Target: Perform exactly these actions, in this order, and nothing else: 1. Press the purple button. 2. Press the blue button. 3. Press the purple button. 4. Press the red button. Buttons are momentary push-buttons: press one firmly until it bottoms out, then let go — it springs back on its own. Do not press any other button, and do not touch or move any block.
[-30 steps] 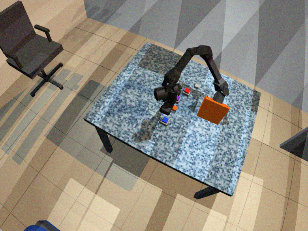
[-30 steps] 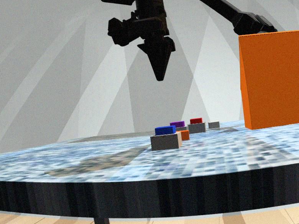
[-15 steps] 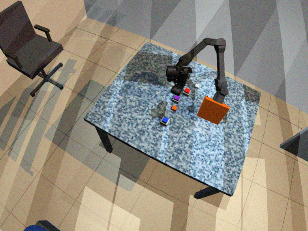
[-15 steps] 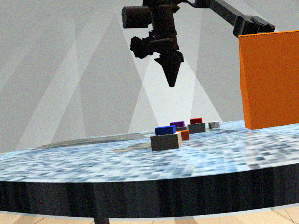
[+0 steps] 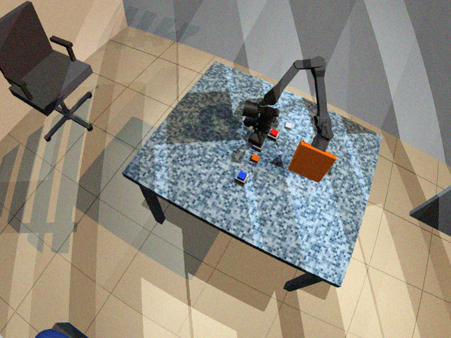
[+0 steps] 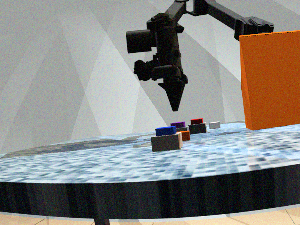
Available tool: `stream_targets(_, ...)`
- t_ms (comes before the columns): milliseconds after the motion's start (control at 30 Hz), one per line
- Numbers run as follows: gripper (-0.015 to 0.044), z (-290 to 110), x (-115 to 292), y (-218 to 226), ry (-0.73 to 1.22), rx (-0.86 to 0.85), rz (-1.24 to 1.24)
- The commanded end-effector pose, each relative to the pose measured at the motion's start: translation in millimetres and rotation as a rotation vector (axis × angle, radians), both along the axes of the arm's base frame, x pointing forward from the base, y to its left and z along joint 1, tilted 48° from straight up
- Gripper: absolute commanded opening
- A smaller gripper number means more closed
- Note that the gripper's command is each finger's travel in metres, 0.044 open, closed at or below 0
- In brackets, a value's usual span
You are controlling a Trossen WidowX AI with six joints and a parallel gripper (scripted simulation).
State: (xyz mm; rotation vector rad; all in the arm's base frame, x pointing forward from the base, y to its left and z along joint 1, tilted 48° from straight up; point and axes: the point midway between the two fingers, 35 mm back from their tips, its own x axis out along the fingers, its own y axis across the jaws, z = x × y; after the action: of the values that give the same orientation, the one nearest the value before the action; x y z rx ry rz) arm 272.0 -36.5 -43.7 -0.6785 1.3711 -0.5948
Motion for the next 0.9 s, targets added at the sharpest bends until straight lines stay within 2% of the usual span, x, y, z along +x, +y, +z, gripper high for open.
stream_targets(0, 0.002, -6.0, -1.5, -5.9, 0.013, -0.007, 0.001)
stream_targets(867, 0.002, -25.3, 0.9, -28.1, 0.013, -0.009, 0.001)
